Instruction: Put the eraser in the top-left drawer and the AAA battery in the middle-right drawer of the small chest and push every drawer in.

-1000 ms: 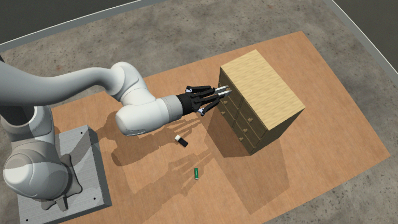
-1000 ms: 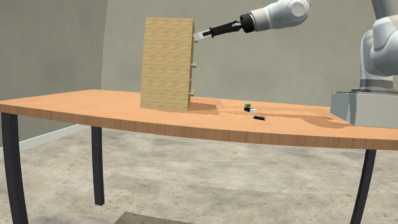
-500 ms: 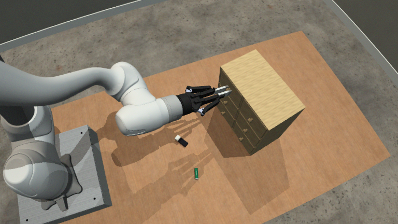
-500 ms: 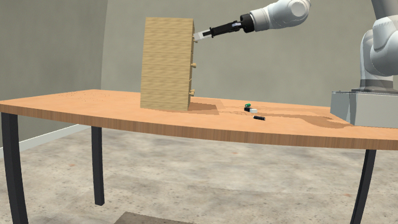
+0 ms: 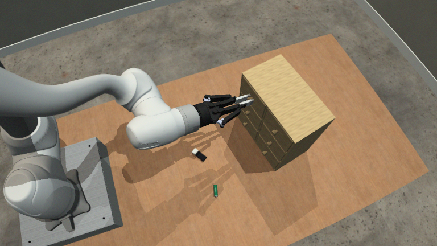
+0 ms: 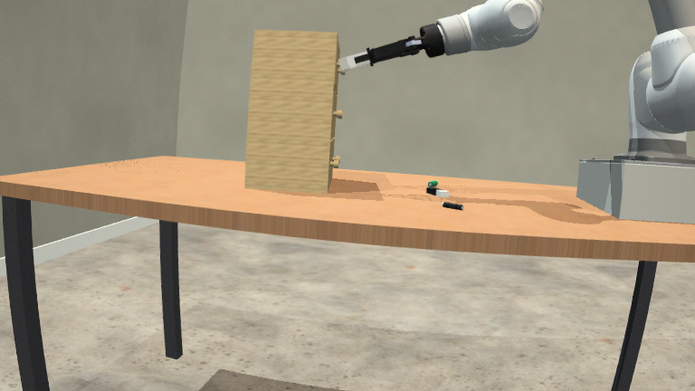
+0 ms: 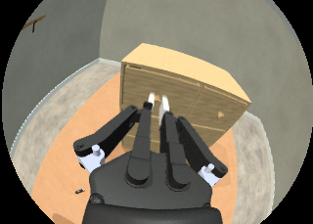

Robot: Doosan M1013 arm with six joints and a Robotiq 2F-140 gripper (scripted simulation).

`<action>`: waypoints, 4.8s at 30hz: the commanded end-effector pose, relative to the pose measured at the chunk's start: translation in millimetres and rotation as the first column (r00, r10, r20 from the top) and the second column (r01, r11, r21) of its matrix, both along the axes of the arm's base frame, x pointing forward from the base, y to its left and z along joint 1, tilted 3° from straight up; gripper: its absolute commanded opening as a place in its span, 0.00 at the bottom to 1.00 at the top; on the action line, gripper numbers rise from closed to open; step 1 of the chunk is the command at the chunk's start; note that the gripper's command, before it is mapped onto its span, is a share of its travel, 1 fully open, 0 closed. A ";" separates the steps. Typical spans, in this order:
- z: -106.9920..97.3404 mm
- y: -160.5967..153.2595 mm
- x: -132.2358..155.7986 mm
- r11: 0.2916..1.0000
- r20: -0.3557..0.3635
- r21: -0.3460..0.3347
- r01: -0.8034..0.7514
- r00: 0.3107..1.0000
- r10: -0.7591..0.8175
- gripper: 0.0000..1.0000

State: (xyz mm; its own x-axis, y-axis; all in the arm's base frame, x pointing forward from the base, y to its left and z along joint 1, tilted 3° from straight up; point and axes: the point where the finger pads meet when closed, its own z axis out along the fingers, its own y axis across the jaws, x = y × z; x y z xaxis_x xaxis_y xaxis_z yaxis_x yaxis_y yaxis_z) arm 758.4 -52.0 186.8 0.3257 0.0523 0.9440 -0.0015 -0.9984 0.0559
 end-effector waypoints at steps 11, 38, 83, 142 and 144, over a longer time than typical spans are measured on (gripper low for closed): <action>-0.1 0.0 -7.2 1.000 0.000 0.000 0.000 1.000 0.000 0.08; -0.6 0.1 -39.2 1.000 0.000 0.000 0.000 1.000 0.000 0.08; -1.1 0.1 -66.9 1.000 0.000 0.000 0.000 1.000 0.000 0.08; 13.3 1.0 -157.3 1.000 0.000 0.000 0.000 1.000 0.000 0.20; 15.8 1.2 -163.6 1.000 0.000 0.000 0.000 1.000 0.000 0.20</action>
State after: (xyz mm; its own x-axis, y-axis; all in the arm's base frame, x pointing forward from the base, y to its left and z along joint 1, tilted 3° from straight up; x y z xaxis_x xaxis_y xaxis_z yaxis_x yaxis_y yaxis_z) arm 602.5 -50.9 199.1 0.3255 0.0527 0.9441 -0.0023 -0.9984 0.0565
